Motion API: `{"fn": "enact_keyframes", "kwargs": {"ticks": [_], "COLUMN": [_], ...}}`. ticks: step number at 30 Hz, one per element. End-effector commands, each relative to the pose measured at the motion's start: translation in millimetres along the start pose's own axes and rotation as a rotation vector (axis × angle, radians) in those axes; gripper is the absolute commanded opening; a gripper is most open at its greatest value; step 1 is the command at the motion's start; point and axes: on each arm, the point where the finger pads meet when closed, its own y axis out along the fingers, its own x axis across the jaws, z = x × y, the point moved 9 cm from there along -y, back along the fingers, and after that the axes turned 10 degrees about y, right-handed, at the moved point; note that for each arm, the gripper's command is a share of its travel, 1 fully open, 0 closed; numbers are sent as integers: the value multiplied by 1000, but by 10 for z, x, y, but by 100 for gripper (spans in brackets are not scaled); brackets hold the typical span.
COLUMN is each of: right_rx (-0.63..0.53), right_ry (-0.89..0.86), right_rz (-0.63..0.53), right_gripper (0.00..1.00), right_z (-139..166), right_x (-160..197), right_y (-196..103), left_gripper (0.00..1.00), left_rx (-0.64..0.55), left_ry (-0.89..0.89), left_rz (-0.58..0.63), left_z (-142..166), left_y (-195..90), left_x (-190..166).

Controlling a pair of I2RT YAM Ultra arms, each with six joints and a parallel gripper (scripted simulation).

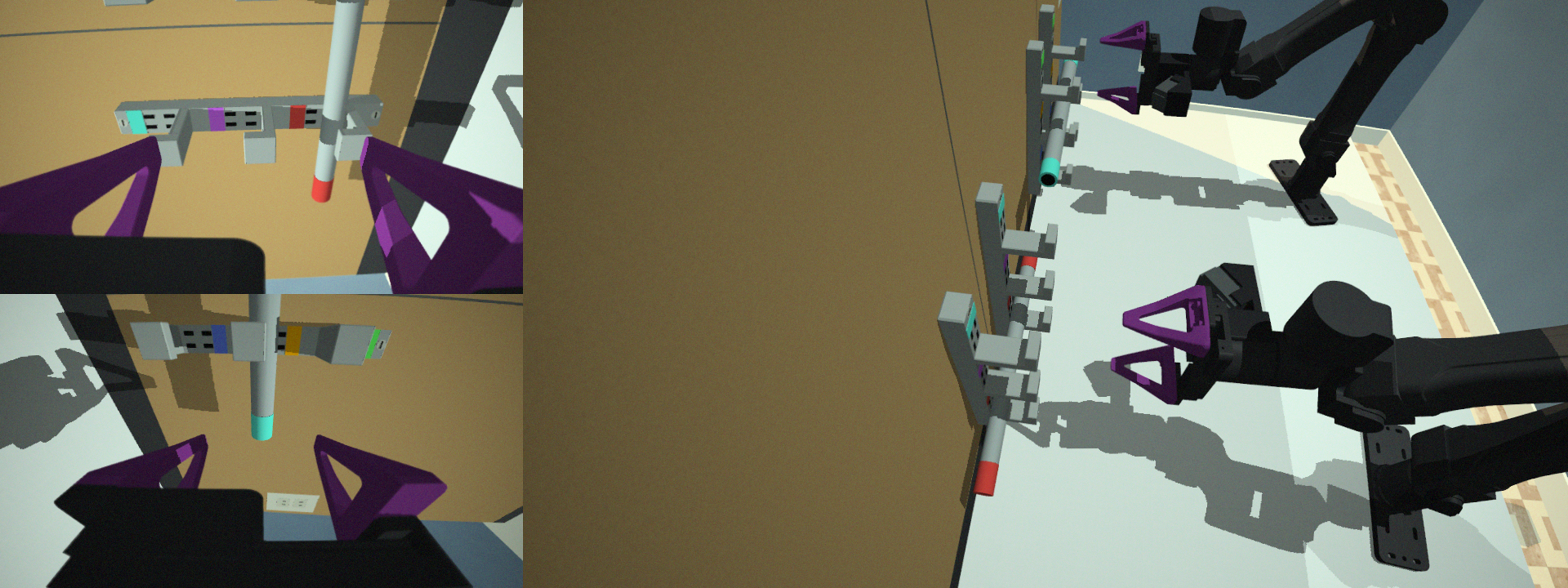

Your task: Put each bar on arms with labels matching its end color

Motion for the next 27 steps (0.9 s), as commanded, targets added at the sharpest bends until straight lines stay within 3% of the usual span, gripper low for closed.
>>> {"fn": "enact_keyframes", "kwargs": {"ticks": [1, 27], "right_rx": [-6, -6], "right_ry": [10, 10], "right_rz": [62, 62], "right_gripper": [100, 100], "right_z": [-3, -6], "right_x": [-180, -190], "right_y": [82, 337], "left_gripper": [100, 100], "left_rx": [0, 0], "left_ry": [-17, -17], "left_rz": [-38, -38], "left_z": [-3, -3], "left_y": [-46, -46], "left_x": [128, 128]}}
